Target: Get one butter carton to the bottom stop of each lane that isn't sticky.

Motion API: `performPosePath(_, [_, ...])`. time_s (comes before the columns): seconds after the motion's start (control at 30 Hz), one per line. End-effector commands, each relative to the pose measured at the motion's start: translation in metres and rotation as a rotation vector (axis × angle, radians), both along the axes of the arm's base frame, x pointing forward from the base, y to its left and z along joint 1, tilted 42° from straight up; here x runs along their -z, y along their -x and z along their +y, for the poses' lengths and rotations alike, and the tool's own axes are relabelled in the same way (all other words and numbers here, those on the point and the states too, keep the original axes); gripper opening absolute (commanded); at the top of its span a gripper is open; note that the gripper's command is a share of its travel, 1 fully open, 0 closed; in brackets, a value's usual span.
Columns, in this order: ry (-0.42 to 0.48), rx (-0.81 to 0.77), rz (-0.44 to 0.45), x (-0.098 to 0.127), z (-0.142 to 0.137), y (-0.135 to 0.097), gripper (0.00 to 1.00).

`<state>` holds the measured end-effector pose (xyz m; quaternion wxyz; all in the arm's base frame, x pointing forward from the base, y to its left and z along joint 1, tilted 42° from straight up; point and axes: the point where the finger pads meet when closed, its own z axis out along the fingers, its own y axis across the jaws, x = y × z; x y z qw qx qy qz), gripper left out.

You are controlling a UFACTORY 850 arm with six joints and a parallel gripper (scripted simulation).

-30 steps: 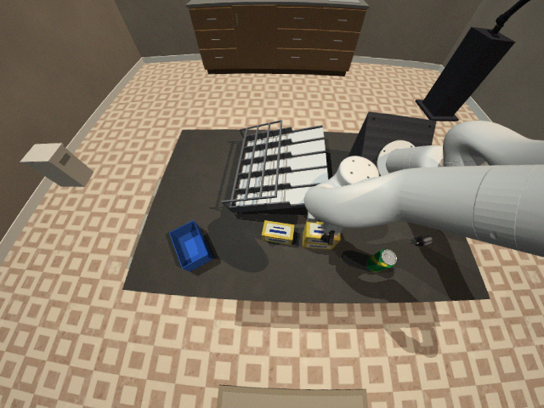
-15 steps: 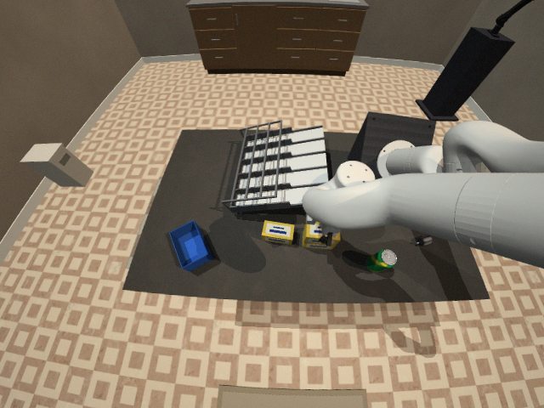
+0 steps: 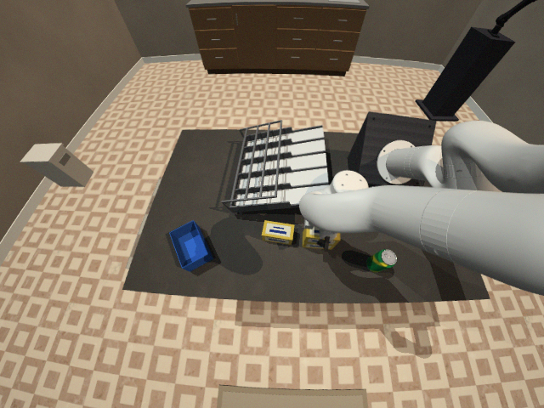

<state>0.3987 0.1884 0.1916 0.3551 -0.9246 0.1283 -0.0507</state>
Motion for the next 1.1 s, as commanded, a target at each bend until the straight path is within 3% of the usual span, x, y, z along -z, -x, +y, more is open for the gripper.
performPosePath(0.0, [0.000,0.001,-0.001,0.0000,0.0002,-0.0005,0.90])
performPosePath(0.07, [0.000,0.001,-0.001,0.0000,0.0002,-0.0005,0.90])
performPosePath(0.1, [0.000,0.000,-0.001,-0.0003,-0.0001,-0.0005,0.00])
performPosePath(1.07, [0.000,0.000,-0.001,-0.0003,-0.0001,-0.0005,0.00])
